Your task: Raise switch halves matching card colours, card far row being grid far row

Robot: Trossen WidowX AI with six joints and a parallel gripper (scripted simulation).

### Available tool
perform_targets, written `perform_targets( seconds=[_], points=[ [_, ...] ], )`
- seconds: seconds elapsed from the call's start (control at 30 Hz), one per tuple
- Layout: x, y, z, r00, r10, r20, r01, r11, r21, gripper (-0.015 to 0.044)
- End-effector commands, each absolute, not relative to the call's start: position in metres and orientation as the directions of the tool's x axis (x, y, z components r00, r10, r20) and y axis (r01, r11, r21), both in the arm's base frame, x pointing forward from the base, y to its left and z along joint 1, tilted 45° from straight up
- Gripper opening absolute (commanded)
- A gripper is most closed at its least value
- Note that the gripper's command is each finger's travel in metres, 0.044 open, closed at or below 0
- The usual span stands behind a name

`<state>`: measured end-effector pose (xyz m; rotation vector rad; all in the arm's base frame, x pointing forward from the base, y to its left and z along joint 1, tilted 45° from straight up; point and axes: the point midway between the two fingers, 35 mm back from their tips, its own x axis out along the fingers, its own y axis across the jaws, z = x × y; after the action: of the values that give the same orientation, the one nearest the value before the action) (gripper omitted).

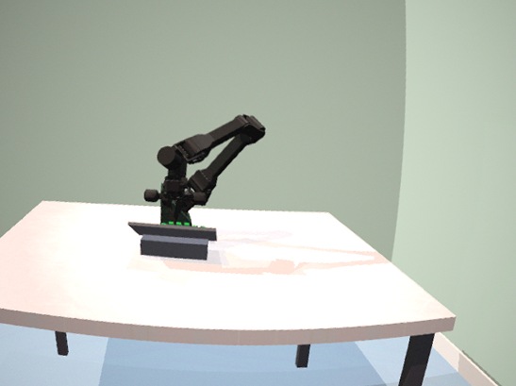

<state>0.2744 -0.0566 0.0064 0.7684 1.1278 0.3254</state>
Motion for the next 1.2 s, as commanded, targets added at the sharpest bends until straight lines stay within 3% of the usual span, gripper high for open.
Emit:
perform_targets(
  seconds=[0.0,0.7,0.93,1.17],
  points=[
    [0.275,-0.056,0.006,0.421,0.596,-0.684,0.138,0.703,0.698,0.0000],
    [0.277,-0.055,0.005,0.421,0.596,-0.684,0.138,0.703,0.698,0.0000],
    [0.252,-0.094,0.047,0.396,0.604,-0.692,0.140,0.704,0.696,0.0000],
    [0.243,-0.092,0.047,0.395,0.605,-0.692,0.141,0.704,0.696,0.0000]
  ],
)
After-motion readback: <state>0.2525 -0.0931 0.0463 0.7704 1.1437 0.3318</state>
